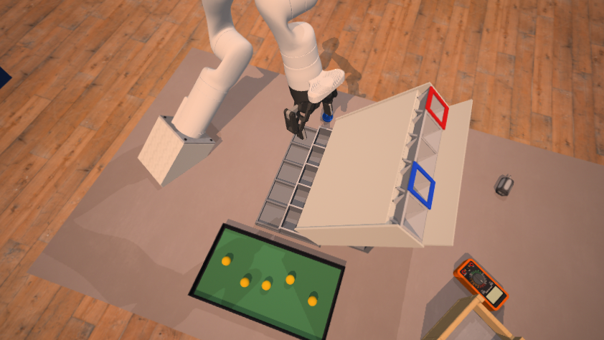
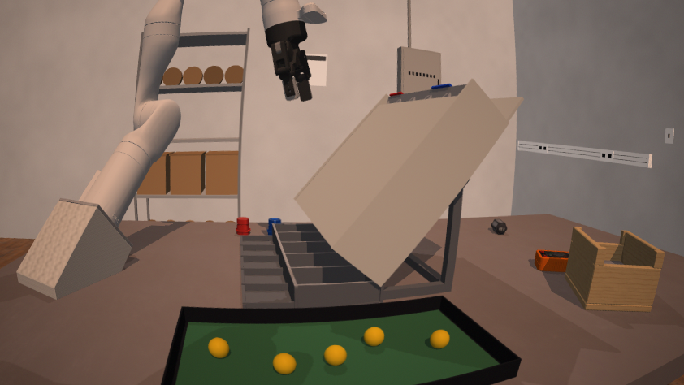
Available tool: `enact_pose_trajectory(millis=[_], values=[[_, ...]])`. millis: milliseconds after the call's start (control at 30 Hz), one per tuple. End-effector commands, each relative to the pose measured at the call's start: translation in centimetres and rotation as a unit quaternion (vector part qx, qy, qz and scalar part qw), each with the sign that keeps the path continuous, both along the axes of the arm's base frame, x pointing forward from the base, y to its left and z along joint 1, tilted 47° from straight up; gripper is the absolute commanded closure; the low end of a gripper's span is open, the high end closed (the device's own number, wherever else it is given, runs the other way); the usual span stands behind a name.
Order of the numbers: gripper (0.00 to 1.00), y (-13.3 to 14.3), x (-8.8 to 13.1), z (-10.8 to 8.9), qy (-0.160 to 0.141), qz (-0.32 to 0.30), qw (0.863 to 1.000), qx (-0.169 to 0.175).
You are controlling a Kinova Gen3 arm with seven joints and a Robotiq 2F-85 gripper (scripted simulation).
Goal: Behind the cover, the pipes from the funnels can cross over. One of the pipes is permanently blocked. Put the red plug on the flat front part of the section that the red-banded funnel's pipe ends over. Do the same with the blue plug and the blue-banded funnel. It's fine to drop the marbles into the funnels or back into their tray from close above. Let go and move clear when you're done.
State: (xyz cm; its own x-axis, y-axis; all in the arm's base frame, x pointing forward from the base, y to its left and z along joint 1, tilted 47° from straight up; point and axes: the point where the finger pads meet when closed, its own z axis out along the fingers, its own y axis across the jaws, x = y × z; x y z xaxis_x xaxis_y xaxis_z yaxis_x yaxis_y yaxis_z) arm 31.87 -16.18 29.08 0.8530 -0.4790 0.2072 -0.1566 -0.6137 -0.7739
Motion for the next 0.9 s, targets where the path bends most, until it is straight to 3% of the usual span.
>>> enact_pose_trajectory(millis=[0,67,367,400,500,633,867], values=[[0.00,-0.06,-0.04,0.02,0.096,-0.086,0.990,0.054],[0.00,-0.06,-0.04,0.02,0.123,-0.110,0.984,0.069],[0.00,-0.06,-0.04,0.02,0.123,-0.110,0.984,0.069],[0.00,-0.08,-0.04,0.03,0.213,-0.194,0.950,0.122],[0.00,-0.08,-0.04,0.03,0.227,-0.207,0.943,0.129],[0.00,-0.08,-0.04,0.03,0.281,-0.257,0.911,0.160],[0.00,-0.08,-0.04,0.03,0.281,-0.257,0.911,0.160]])
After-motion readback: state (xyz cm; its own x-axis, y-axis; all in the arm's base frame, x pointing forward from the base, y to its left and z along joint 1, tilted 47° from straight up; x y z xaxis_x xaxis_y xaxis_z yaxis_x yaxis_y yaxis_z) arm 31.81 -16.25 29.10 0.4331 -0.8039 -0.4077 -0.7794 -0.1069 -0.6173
